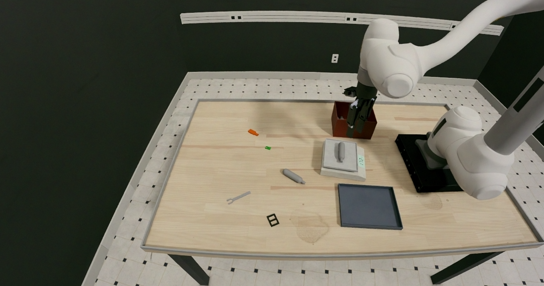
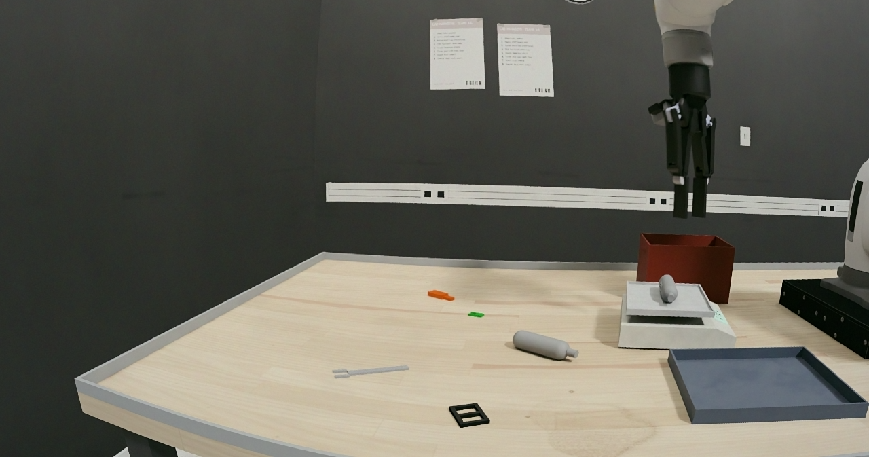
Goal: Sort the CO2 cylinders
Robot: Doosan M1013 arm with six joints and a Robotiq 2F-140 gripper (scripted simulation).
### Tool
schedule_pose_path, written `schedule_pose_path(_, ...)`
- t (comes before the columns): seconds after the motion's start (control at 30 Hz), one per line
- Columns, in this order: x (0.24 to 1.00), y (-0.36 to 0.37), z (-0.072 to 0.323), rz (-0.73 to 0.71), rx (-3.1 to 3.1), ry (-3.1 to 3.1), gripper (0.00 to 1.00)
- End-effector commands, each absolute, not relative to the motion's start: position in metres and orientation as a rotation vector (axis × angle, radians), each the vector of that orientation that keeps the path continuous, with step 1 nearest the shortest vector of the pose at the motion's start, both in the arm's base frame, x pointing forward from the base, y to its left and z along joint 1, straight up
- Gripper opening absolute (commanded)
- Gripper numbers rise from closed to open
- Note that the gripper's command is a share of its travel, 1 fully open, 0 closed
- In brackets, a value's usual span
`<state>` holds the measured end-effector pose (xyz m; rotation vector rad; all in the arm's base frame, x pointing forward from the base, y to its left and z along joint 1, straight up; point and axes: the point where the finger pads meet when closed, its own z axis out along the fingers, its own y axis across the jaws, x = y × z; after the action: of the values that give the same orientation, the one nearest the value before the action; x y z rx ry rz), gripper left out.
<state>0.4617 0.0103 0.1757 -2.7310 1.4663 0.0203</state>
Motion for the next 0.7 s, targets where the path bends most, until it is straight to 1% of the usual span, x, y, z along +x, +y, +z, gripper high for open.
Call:
schedule_pose_path(0.0,0.484,0.006,0.157,0.011,-2.513,1.84,0.39)
schedule_pose_path(0.37,0.488,0.005,0.153,0.0,-2.013,2.409,0.39)
schedule_pose_path(0.67,0.488,0.005,0.136,-0.001,-2.012,2.41,0.39)
